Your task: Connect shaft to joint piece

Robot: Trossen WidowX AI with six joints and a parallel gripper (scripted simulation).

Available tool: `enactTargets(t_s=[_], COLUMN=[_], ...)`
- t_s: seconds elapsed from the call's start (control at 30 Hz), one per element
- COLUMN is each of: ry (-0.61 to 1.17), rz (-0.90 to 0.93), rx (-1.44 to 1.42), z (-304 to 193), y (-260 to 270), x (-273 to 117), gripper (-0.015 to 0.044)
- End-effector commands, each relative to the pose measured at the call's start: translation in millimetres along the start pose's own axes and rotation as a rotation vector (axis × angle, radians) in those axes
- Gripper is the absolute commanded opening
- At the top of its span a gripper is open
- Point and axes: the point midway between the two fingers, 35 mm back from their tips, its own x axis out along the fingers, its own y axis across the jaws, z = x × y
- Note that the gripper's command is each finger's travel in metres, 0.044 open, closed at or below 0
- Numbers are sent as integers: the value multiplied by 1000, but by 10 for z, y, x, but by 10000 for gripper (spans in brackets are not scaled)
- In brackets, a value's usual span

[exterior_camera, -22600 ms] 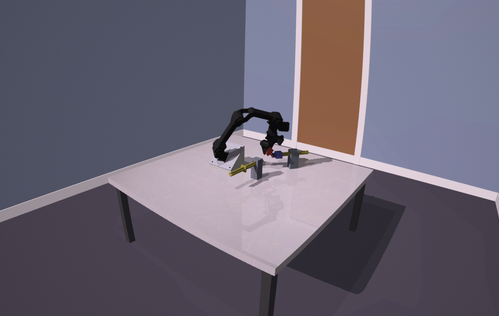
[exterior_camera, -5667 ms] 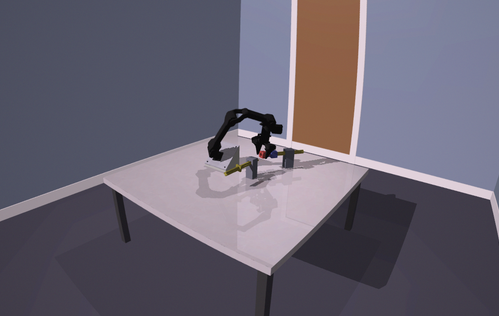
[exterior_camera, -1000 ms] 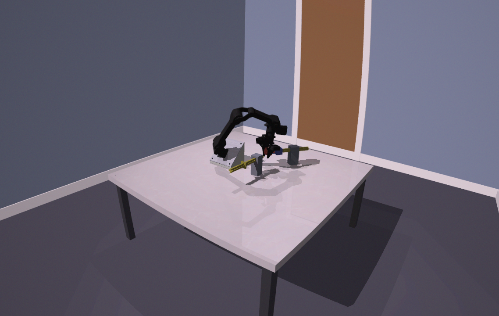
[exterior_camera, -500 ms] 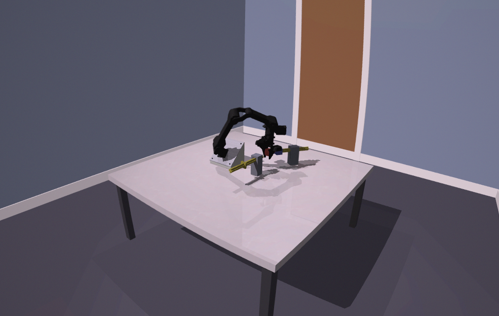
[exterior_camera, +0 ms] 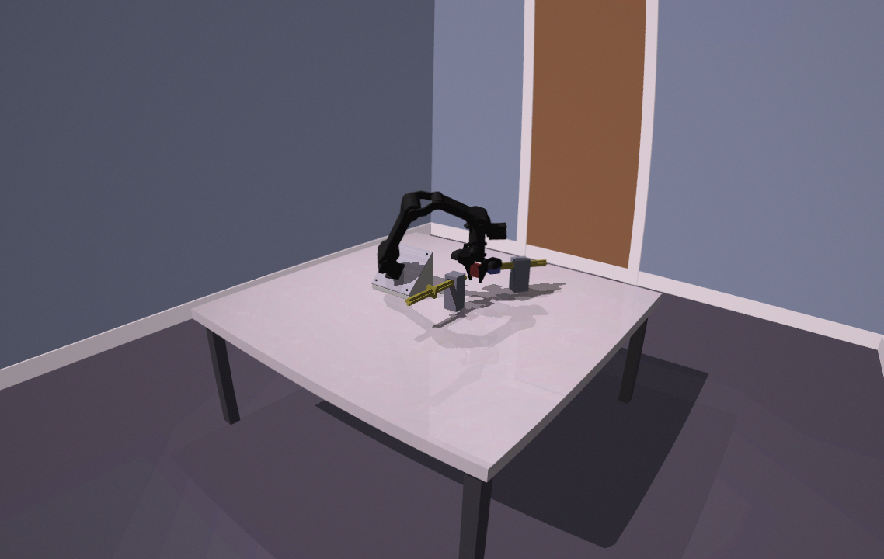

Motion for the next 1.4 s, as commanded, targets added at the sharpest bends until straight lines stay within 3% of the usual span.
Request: enactTargets(t_s=[0.0,0.4,0.57,0.67,1.03,1.37], ry=[7,3,3,3,3,3], rz=[0,0,0,0,0,0], rx=[-14,-5,-5,-5,-5,-5], z=[0,0,0,0,0,0], y=[7,2,2,2,2,2], x=[4,1,1,1,1,1], gripper=[0,0,131,147,436,440])
